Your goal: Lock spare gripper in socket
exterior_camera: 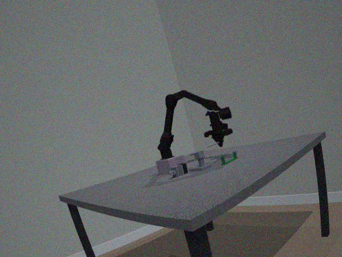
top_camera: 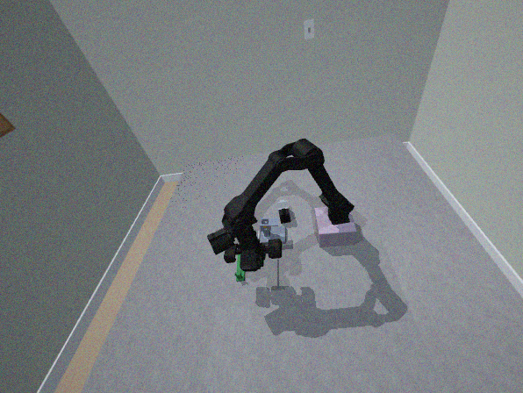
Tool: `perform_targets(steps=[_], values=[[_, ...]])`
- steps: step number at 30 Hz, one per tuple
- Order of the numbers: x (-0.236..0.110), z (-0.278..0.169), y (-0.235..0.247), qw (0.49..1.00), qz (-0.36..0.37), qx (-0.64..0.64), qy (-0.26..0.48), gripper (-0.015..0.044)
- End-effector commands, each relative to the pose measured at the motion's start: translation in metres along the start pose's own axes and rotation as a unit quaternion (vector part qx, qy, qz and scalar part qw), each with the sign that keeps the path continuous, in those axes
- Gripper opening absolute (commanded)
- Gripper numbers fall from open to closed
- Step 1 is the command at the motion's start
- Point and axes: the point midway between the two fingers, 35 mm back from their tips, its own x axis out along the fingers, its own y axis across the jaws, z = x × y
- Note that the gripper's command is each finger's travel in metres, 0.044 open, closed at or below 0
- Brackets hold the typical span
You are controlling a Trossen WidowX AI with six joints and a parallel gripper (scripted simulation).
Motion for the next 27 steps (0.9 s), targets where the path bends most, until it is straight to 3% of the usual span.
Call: perform_targets(steps=[1,27], values=[[-0.004,0.006,-0.01,1.0,-0.003,-0.006,-0.001,0.0],[-0.009,0.039,-0.074,1.0,-0.003,-0.03,0.0,0.0]])
